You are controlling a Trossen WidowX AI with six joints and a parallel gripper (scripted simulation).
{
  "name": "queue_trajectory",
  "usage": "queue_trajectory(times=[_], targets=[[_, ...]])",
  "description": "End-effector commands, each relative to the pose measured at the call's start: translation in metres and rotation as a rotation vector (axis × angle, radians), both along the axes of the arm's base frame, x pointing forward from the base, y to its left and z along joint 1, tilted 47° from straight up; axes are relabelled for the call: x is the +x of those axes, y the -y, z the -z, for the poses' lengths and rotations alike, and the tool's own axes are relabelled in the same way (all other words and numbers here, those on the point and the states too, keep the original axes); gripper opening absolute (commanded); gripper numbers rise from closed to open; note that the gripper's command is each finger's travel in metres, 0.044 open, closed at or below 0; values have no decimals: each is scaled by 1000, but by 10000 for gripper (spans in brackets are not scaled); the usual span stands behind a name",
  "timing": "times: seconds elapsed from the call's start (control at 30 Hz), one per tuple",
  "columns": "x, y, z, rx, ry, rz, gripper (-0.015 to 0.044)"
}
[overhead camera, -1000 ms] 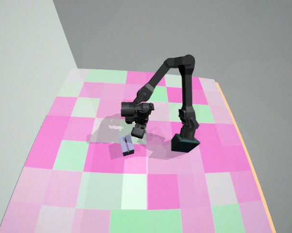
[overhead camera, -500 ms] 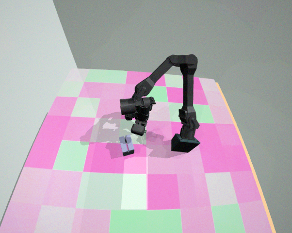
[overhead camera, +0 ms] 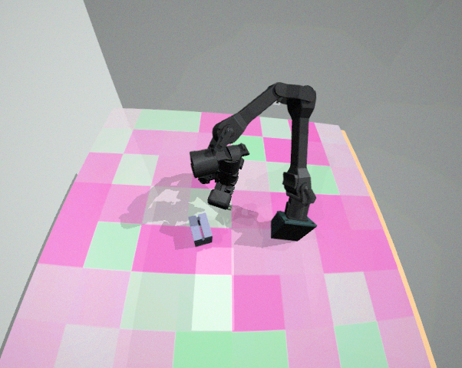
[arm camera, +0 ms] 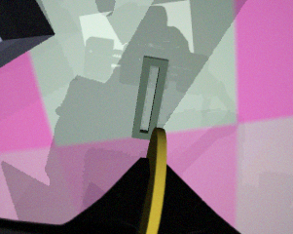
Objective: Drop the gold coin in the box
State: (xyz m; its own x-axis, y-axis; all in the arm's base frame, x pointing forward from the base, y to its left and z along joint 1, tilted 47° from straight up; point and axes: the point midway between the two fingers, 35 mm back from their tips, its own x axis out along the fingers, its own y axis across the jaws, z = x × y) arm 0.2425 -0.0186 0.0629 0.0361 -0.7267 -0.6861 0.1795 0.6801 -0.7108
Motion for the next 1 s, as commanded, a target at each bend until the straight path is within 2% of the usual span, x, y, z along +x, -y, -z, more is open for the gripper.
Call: queue_trajectory(times=[0.0, 0.8, 0.97], targets=[[1, -2, -4, 9, 63, 50, 0], [2, -2, -5, 41, 656, 615, 0], [2, -2, -5, 43, 693, 650, 0]])
